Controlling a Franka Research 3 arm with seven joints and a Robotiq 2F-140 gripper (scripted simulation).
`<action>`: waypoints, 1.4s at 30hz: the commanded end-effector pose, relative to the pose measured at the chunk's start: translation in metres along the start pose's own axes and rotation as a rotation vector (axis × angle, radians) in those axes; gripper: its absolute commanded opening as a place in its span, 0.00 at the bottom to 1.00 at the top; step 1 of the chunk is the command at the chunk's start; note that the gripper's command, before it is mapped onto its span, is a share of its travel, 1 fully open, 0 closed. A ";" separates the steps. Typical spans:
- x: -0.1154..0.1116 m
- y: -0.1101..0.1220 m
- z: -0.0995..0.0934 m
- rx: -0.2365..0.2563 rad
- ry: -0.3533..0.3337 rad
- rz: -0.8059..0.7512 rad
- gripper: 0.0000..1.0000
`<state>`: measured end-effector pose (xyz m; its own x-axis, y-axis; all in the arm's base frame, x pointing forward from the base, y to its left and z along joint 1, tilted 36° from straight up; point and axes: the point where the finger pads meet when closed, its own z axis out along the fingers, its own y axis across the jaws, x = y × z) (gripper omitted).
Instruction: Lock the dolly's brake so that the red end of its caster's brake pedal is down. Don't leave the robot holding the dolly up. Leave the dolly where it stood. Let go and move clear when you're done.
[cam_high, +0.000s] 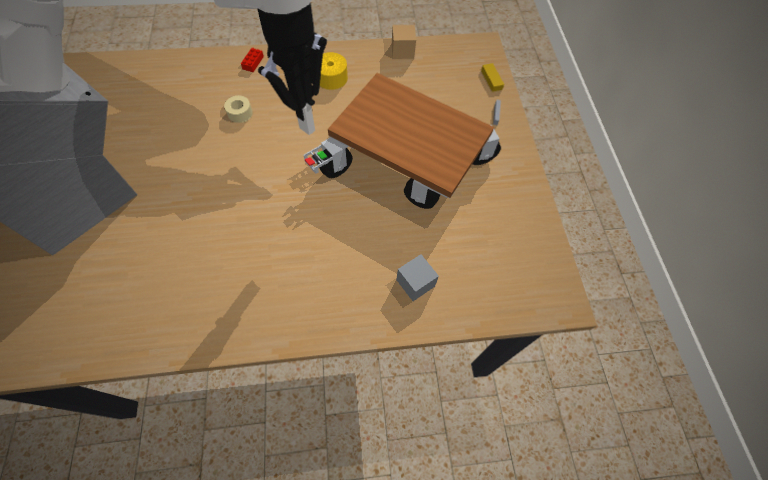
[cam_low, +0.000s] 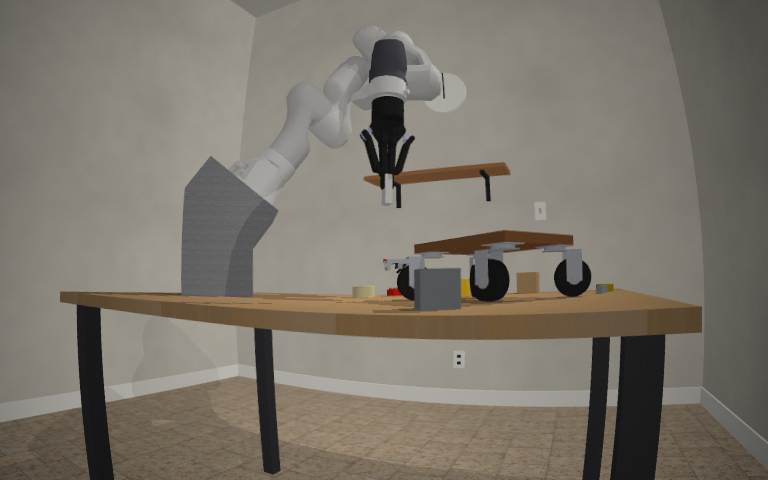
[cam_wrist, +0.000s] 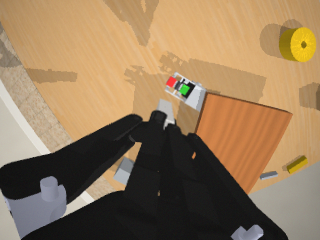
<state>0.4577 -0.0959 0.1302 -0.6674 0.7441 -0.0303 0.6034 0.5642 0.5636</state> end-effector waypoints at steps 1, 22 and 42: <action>0.018 0.007 0.002 -0.036 0.048 0.175 0.00; 0.018 0.007 0.002 -0.036 0.048 0.175 0.00; 0.020 0.006 0.041 -0.032 0.049 0.176 0.00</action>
<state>0.4604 -0.0585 0.0982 -0.5654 0.8127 0.1408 0.7153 0.3982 0.5743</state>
